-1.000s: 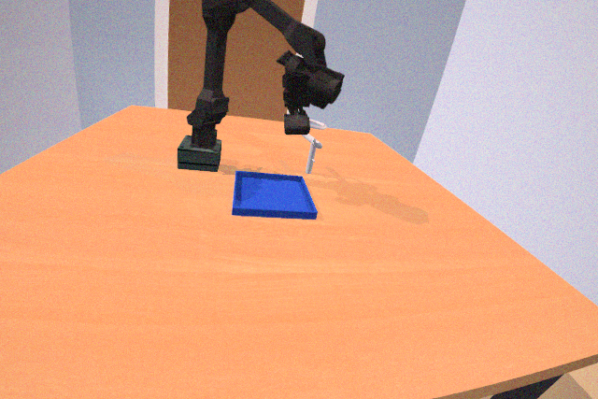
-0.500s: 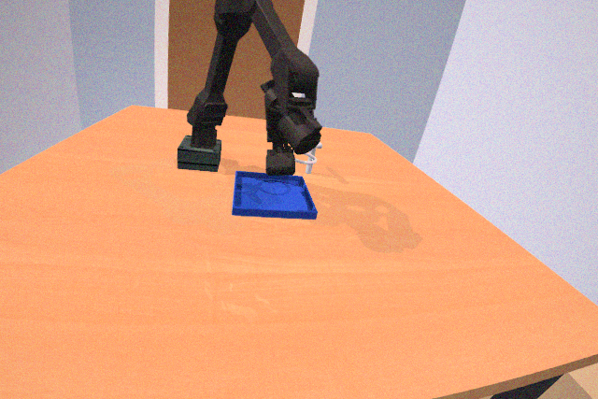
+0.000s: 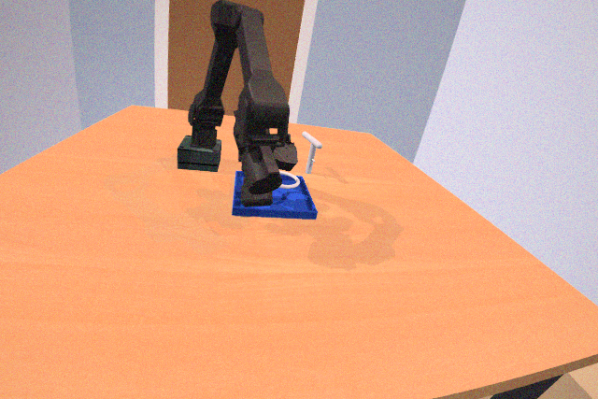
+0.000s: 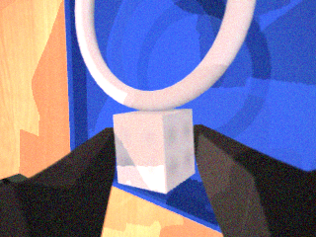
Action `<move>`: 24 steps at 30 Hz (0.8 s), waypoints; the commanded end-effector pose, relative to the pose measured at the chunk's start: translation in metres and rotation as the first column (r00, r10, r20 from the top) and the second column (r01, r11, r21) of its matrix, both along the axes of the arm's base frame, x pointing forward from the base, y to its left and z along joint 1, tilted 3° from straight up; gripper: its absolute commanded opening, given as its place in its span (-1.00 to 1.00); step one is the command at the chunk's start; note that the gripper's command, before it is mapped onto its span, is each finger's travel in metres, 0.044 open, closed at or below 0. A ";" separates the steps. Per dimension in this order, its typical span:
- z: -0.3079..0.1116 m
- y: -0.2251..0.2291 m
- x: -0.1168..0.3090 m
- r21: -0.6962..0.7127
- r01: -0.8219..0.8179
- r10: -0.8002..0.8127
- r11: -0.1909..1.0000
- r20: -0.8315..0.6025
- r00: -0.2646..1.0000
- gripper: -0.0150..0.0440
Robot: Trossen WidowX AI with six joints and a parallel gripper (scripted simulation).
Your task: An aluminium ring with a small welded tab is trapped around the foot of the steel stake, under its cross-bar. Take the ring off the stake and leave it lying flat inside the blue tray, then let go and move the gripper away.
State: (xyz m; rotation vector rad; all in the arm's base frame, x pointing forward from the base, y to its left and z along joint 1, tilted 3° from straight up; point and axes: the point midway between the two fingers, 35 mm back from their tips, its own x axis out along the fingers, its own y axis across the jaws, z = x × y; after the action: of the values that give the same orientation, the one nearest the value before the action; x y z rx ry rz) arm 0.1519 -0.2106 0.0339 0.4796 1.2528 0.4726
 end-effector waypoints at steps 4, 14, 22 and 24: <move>-0.017 0.001 -0.002 0.014 -0.005 0.005 1.000 -0.007 1.000 -0.49; -0.012 0.001 -0.001 0.014 -0.001 0.001 1.000 -0.006 1.000 0.40; 0.012 0.000 -0.002 0.000 0.016 -0.016 1.000 -0.006 1.000 1.00; 0.047 0.001 -0.004 -0.019 0.040 -0.040 0.999 -0.005 0.999 1.00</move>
State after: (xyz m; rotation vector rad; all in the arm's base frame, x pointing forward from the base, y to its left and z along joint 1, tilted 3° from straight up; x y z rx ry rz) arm 0.1483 -0.2058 0.0376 0.5197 1.2623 0.4813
